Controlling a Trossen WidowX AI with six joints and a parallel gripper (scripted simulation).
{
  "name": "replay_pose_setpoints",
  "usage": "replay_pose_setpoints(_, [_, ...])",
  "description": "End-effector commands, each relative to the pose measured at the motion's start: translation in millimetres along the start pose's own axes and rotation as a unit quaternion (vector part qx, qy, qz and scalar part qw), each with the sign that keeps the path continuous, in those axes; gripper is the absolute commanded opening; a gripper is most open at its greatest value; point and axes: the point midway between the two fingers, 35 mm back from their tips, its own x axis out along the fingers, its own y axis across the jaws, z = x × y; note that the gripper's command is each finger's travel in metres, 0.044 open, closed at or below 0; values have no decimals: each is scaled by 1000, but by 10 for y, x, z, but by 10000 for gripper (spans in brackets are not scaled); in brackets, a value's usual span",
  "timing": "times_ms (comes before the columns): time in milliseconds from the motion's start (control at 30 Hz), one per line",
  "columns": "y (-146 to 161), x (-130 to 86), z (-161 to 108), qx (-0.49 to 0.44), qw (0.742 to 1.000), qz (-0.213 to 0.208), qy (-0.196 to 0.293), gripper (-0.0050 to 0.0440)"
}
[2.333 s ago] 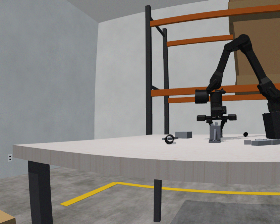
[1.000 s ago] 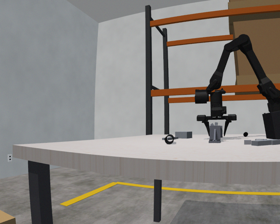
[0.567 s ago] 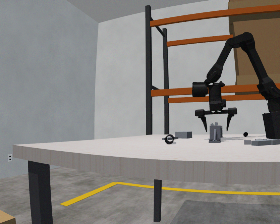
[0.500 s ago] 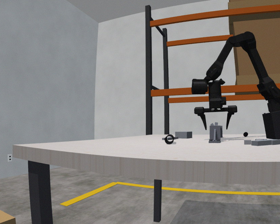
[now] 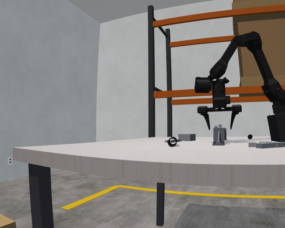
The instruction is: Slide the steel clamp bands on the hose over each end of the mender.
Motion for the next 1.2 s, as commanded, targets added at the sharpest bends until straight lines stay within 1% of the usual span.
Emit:
replay_pose_setpoints(0, [-11, -23, 0, 3, 1000, -4, 1, 440])
replay_pose_setpoints(367, [-2, -7, 2, 0, 1000, -1, 0, 440])
replay_pose_setpoints(400, [-35, -27, 6, 3, 1000, -8, -3, 416])
replay_pose_setpoints(433, [-133, -93, 14, 11, 999, -31, -12, 392])
replay_pose_setpoints(467, [-288, -210, 24, 27, 997, -66, -26, 368])
replay_pose_setpoints(533, [-300, -245, 37, 89, 994, -62, -29, 320])
replay_pose_setpoints(600, [-298, -270, 49, 151, 987, -55, -30, 313])
replay_pose_setpoints(733, [-292, -324, 72, 261, 964, -42, -29, 287])
replay_pose_setpoints(833, [-287, -360, 86, 336, 941, -34, -28, 267])
replay_pose_setpoints(900, [-287, -360, 86, 336, 941, -34, -28, 267])
replay_pose_setpoints(1000, [-280, -403, 103, 431, 902, -24, -24, 247])
replay_pose_setpoints(1133, [-271, -453, 121, 522, 853, -16, -18, 220])
replay_pose_setpoints(1167, [-268, -465, 126, 544, 839, -14, -17, 196])
